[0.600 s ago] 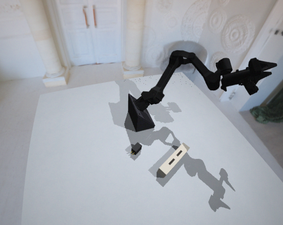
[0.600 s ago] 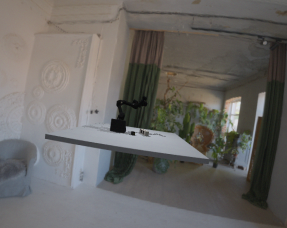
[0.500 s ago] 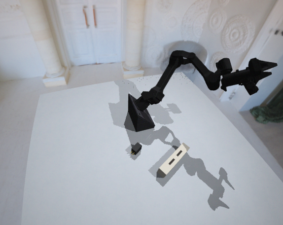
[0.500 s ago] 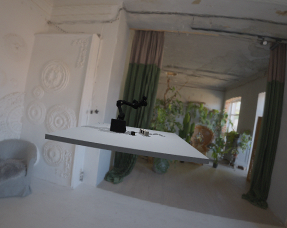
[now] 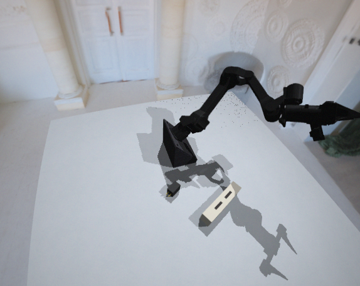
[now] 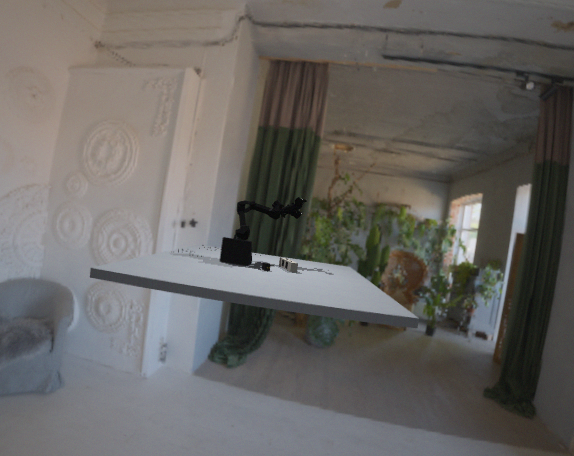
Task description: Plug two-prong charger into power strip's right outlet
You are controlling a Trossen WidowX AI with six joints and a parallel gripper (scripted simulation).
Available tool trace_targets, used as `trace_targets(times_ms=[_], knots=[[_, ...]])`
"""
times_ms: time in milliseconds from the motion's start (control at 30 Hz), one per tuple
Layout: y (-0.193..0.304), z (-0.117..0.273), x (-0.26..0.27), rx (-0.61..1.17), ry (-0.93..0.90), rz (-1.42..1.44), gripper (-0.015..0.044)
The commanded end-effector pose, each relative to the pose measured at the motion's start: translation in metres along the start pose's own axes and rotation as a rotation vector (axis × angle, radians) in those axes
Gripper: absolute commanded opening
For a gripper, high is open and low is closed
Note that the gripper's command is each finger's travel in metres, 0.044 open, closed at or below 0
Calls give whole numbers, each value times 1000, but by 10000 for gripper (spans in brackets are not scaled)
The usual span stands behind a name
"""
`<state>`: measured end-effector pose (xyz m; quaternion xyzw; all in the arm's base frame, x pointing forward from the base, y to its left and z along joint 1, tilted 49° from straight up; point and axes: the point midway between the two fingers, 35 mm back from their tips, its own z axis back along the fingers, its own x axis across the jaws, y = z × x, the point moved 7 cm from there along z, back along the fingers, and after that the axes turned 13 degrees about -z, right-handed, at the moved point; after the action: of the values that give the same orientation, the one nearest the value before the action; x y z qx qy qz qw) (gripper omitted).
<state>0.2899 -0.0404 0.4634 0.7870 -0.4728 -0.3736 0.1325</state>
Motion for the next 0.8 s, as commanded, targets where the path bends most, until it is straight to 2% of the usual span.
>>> trace_targets(times_ms=[0,400,767], knots=[[-18,-2,21,-84,-62,-75,440],[-67,7,86,-290,-304,-333,440],[-104,31,144,-405,-590,-592,440]])
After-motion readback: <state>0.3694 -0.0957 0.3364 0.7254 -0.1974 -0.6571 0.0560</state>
